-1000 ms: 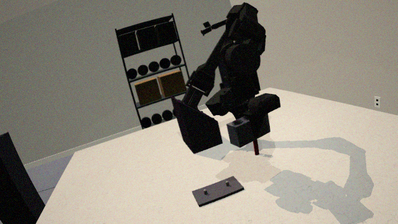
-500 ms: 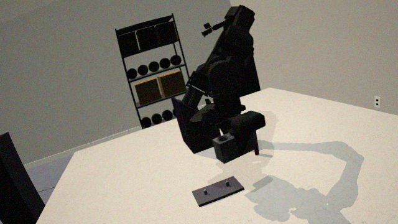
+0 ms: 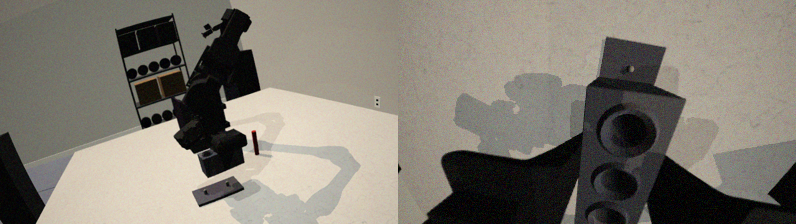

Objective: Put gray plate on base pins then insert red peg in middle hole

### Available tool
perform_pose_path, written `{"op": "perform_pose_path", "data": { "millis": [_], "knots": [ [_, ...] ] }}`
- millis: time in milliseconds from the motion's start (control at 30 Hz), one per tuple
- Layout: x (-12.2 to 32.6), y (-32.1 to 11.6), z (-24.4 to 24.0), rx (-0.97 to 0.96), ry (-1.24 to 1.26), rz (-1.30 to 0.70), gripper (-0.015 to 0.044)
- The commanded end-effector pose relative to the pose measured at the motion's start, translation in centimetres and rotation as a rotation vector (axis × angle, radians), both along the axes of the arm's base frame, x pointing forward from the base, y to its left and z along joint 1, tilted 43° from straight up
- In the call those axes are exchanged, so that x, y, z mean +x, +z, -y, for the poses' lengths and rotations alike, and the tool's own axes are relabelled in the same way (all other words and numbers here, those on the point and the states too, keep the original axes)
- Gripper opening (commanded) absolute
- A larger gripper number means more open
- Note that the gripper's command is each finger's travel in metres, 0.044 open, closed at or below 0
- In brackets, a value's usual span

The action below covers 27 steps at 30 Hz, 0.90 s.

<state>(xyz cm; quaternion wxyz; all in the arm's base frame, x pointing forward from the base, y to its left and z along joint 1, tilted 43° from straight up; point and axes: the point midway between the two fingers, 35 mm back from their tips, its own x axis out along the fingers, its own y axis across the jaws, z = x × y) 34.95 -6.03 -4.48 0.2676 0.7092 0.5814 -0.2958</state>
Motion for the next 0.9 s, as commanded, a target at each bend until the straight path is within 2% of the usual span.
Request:
{"op": "perform_pose_path", "data": {
  "millis": [0, 233, 867],
  "knots": [
    [-0.4, -1.3, 0.2, 0.003, -0.016, -0.021, 0.0000],
    [-0.9, -3.2, 0.6, 0.008, -0.036, -0.039, 0.0000],
    [-0.9, -3.2, 0.6, 0.008, -0.037, -0.039, 0.0000]
  ]
}}
